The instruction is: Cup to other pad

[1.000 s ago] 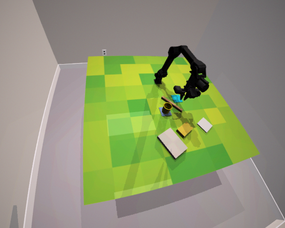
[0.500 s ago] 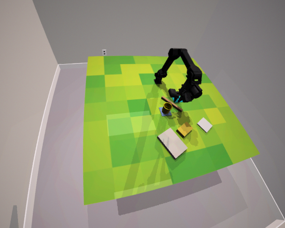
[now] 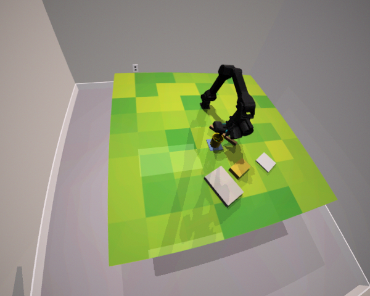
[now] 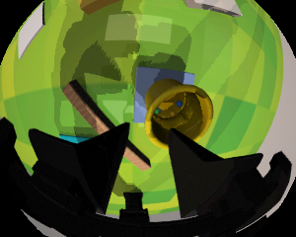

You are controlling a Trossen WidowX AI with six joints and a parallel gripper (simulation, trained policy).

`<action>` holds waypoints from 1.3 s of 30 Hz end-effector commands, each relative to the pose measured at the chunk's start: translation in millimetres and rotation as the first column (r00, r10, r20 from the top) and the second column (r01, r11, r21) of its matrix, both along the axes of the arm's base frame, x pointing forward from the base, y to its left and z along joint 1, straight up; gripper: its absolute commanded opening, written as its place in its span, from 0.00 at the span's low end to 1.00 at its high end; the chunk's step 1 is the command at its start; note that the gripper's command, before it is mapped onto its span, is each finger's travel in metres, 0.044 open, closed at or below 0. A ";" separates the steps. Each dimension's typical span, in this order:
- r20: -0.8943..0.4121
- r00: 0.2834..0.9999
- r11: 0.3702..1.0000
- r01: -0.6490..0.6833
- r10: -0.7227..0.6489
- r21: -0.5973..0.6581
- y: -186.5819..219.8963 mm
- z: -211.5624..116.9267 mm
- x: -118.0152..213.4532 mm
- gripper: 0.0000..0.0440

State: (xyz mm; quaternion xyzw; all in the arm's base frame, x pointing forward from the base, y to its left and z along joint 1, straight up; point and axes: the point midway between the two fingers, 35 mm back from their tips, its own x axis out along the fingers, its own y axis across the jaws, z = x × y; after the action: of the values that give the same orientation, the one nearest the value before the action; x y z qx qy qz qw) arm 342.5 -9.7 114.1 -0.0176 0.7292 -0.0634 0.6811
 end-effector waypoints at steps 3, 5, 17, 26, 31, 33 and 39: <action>-0.050 0.998 0.999 -0.044 0.045 0.005 -5.4 -25.1 -3.6 0.42; -0.061 0.996 0.998 -0.063 0.064 0.010 -6.0 -32.4 -4.6 0.43; -0.103 0.968 0.973 -0.224 0.228 0.054 -7.2 -60.4 -10.5 0.15; -0.116 0.937 0.943 -0.322 0.329 0.078 -7.0 -49.7 -16.5 0.03; -0.108 0.923 0.928 -0.362 0.370 0.091 -4.5 -34.5 -21.2 0.06; -0.104 0.918 0.923 -0.374 0.383 0.095 -2.6 -27.4 -24.0 0.06; -0.085 0.906 0.908 -0.405 0.414 0.104 5.7 -6.9 -32.1 0.05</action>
State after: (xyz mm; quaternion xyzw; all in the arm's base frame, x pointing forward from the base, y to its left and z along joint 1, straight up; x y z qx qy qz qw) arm 314.2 -9.7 94.8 -0.1388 0.7527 0.1007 0.6356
